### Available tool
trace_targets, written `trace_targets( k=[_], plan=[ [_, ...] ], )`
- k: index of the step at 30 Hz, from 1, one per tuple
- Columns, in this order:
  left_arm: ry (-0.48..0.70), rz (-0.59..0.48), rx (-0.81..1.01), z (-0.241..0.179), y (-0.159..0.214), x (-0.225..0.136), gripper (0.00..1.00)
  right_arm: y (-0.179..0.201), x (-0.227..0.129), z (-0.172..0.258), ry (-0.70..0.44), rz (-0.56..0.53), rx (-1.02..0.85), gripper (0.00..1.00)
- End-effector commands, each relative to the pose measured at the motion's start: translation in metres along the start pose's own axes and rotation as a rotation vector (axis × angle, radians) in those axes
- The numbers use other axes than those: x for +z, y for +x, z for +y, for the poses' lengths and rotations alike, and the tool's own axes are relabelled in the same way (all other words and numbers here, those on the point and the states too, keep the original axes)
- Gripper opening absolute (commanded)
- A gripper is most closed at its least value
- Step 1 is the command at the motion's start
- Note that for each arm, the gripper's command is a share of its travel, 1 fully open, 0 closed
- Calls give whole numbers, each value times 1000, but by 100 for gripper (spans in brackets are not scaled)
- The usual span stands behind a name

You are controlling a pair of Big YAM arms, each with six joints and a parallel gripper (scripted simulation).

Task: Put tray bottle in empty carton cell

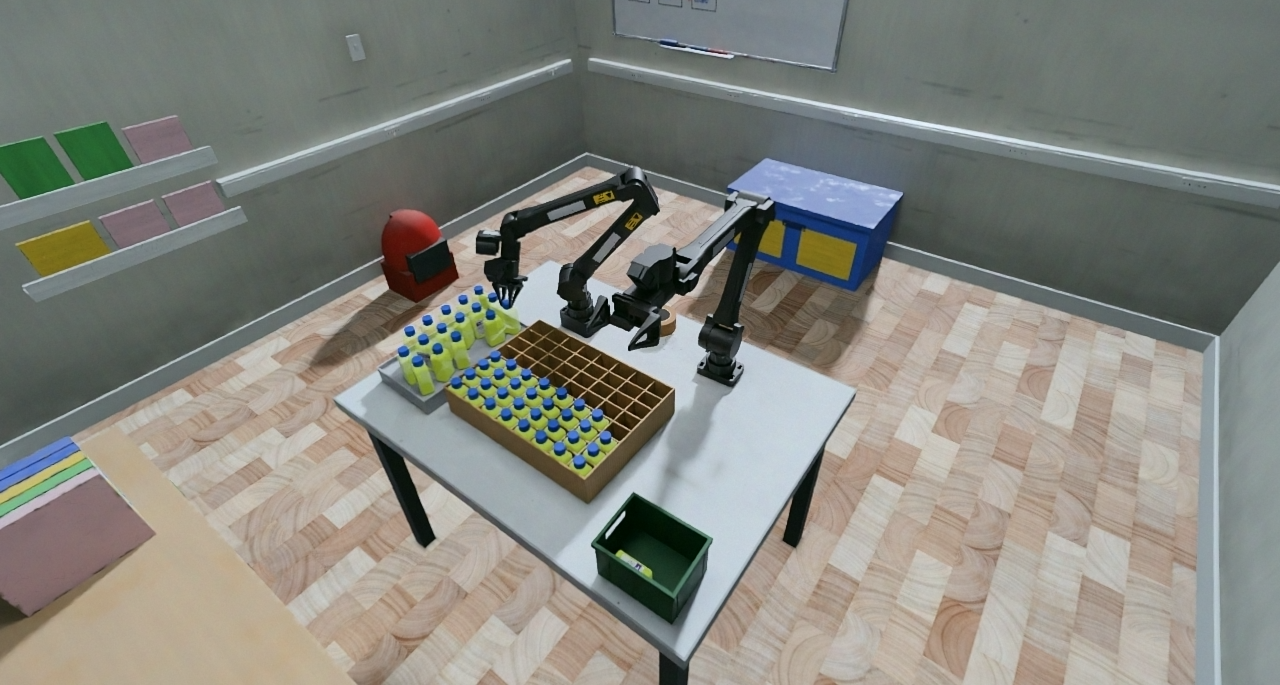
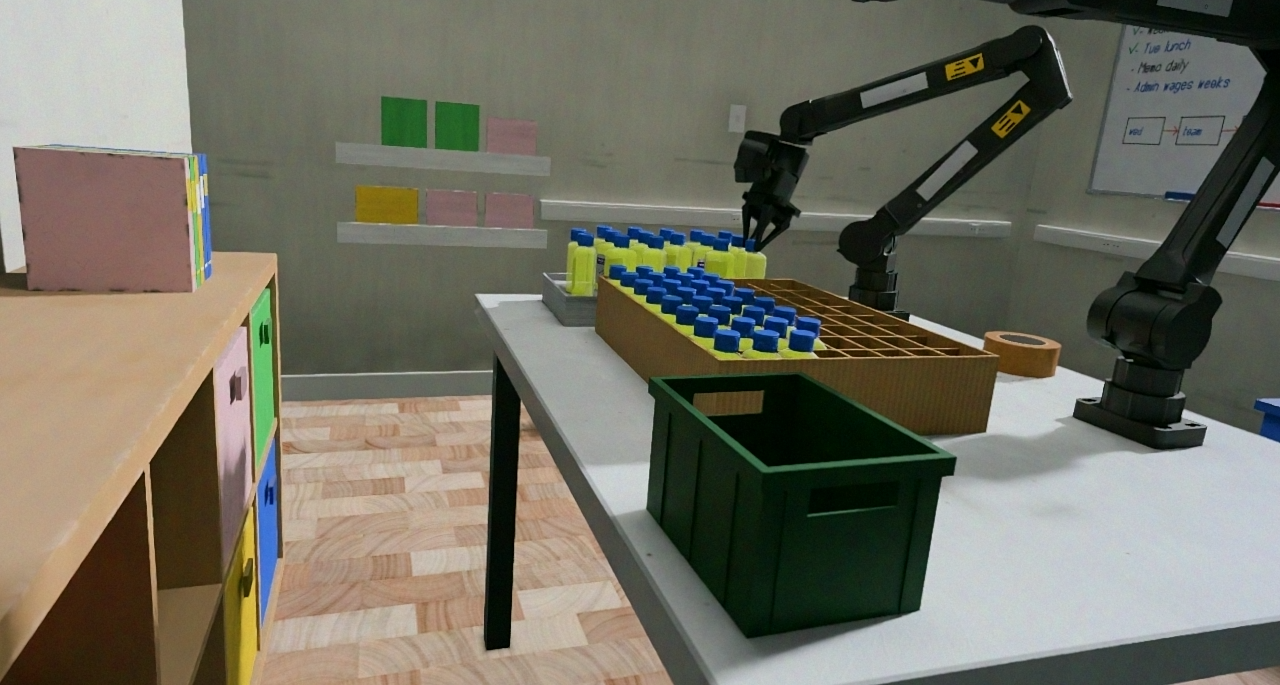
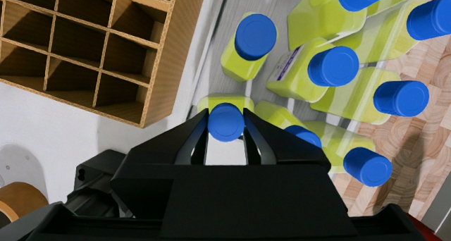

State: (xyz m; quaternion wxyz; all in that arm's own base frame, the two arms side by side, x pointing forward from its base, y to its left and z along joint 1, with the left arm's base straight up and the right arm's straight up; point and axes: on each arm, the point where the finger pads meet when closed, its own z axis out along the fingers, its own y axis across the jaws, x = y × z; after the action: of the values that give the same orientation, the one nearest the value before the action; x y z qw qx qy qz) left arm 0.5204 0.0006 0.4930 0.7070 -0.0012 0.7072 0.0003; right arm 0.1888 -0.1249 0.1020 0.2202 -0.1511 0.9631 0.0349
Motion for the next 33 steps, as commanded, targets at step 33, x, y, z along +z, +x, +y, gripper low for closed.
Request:
trace_targets(
  k=[33],
  plan=[
    [4, -58, -2, -2, -41, 7, 100, -30, -39, -21, 63, -31, -29, 29]
  ],
)
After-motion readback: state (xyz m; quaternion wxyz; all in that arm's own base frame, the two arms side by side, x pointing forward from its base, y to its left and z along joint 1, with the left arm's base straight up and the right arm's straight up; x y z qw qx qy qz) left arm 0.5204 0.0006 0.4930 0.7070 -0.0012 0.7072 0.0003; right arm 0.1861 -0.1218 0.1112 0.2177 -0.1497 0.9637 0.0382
